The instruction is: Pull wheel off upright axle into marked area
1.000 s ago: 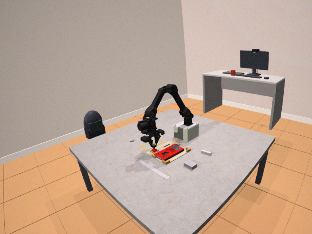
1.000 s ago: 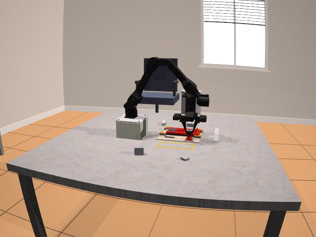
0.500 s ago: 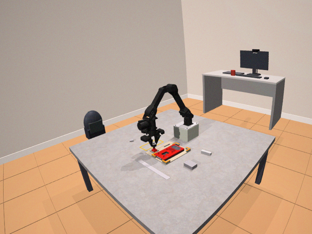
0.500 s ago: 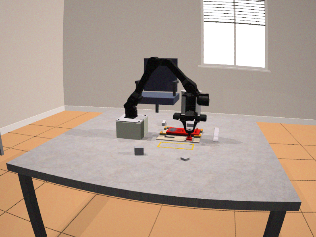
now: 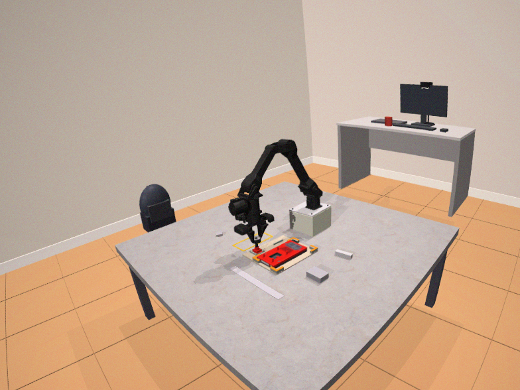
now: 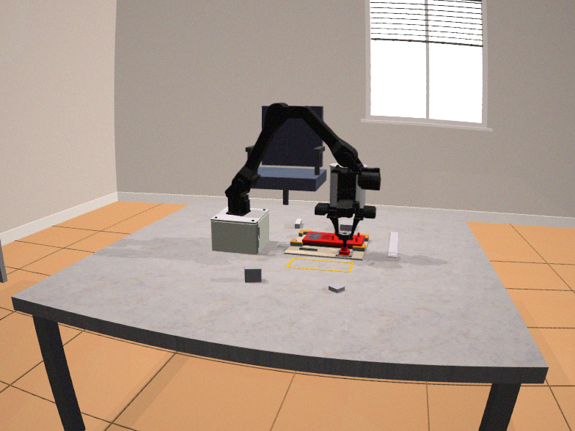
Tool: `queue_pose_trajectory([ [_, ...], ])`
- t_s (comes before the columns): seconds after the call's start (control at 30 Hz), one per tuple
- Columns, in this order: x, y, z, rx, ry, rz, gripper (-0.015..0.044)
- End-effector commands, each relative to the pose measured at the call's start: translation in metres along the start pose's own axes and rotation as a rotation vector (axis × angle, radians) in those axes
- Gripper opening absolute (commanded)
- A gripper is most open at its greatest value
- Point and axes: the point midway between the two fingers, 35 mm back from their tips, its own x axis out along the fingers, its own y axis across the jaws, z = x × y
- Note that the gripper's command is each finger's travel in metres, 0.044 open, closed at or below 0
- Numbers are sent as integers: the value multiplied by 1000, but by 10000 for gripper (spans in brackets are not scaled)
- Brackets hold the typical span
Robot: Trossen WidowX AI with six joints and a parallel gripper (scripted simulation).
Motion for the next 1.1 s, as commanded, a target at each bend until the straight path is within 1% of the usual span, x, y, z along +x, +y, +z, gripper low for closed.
queue_pose_trajectory([
  [0.0, -5, 0, 1, 3, -3, 5, 0],
  [0.63, -11, 0, 1, 3, -3, 6, 0],
  [0.73, -20, 0, 1, 3, -3, 6, 0],
  [0.9, -46, -5, 0, 3, -2, 6, 0],
  [1.03, -49, -7, -1, 3, -2, 6, 0],
  [1.07, -43, -7, 0, -1, 0, -2, 0],
])
